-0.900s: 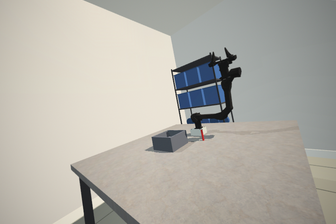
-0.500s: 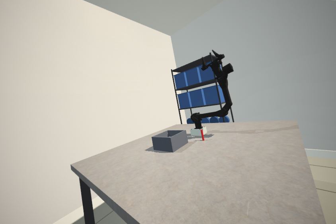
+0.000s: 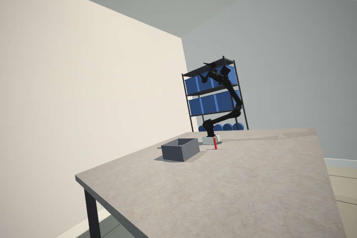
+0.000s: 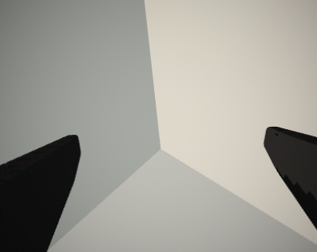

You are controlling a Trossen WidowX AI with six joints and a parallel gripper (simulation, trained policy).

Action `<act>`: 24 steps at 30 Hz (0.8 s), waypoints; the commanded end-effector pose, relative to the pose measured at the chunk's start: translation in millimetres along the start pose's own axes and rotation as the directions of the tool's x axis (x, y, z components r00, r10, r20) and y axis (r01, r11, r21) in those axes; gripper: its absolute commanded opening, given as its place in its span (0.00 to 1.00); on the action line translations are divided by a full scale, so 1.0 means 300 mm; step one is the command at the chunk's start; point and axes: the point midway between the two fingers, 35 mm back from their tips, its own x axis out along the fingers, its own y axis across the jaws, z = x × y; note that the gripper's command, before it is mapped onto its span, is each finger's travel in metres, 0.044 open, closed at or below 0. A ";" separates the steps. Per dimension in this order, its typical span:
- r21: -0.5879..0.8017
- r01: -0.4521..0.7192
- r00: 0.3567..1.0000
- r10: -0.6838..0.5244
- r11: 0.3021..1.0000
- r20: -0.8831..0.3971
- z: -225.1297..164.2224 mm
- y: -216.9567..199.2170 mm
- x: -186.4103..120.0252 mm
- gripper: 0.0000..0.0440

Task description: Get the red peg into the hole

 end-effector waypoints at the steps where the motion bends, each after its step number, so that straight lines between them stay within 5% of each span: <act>1: 0.022 0.123 0.992 -0.122 0.992 -0.020 0.018 -0.120 0.065 1.00; 12: 0.028 0.468 0.875 -0.459 0.883 -0.155 -0.013 -0.474 0.168 1.00; 24: -0.142 0.721 0.610 -0.718 0.679 -0.336 -0.154 -0.796 0.161 1.00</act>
